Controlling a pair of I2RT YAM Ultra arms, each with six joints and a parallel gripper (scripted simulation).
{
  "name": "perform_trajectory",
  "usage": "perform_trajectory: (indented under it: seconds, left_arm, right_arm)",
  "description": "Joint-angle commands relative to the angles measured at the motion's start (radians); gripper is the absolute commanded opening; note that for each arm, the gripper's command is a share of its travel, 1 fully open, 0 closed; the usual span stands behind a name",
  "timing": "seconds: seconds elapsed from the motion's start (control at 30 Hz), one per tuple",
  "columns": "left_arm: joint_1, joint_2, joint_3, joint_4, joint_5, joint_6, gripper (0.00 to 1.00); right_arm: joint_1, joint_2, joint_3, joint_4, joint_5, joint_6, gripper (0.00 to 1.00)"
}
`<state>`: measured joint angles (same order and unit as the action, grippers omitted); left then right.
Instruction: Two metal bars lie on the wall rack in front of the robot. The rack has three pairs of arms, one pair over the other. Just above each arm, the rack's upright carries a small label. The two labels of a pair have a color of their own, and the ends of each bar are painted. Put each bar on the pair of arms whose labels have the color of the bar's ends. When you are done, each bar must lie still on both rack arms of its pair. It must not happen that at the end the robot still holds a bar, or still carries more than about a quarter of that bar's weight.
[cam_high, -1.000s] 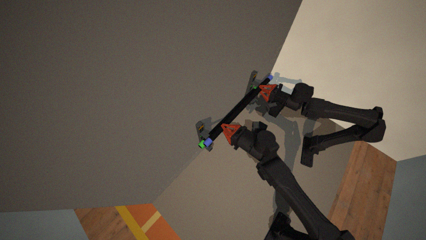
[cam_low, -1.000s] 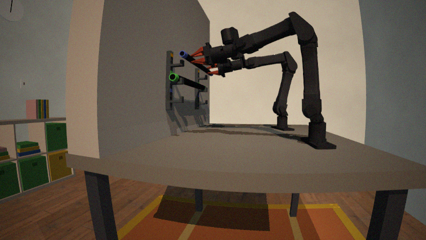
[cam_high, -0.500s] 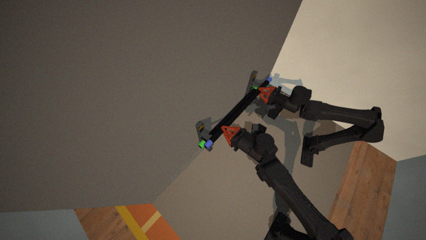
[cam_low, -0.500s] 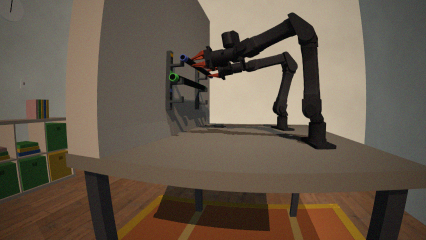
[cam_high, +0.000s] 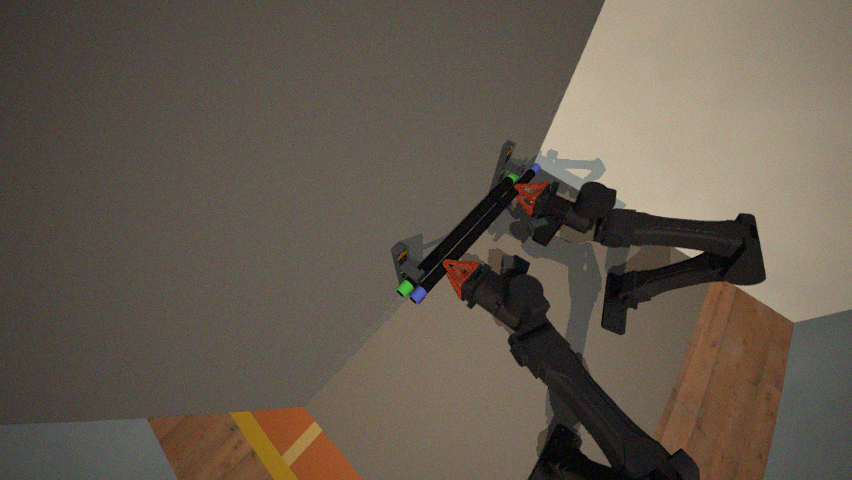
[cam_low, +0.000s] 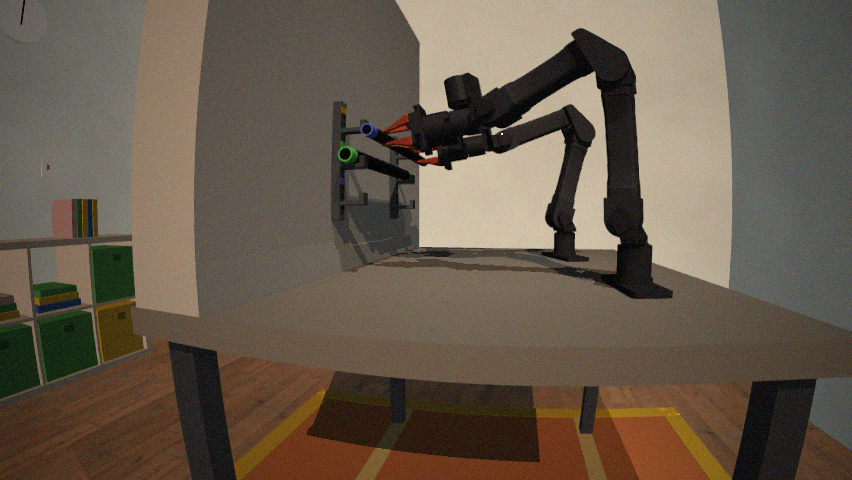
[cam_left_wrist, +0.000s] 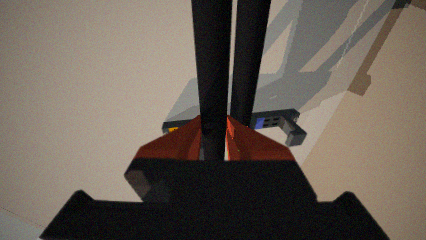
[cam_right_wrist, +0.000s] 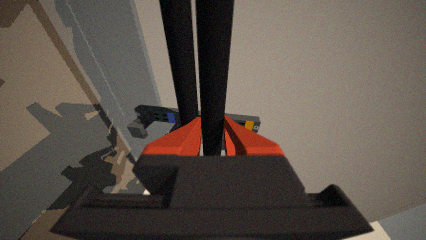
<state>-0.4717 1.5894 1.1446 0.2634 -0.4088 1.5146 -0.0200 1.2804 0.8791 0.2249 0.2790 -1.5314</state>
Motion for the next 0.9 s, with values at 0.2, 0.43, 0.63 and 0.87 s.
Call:
perform_trajectory:
  seconds: [0.2,0.43,0.63,0.87]
  left_arm:
    - [-0.004,-0.031,-0.037,0.179,-0.023,0.053,0.00]
    - [-0.004,-0.023,-0.070,0.219,-0.023,0.053,0.00]
    - [-0.003,-0.007,-0.109,0.274,-0.021,0.053,0.00]
    - [-0.003,0.015,-0.155,0.342,-0.021,0.053,0.00]
  right_arm:
    - [0.005,-0.035,-0.038,0.172,0.023,-0.034,0.00]
    - [0.005,-0.028,-0.073,0.214,0.023,-0.034,0.00]
    - [0.005,-0.012,-0.115,0.271,0.022,-0.034,0.00]
    - [0.005,0.008,-0.166,0.341,0.021,-0.034,0.00]
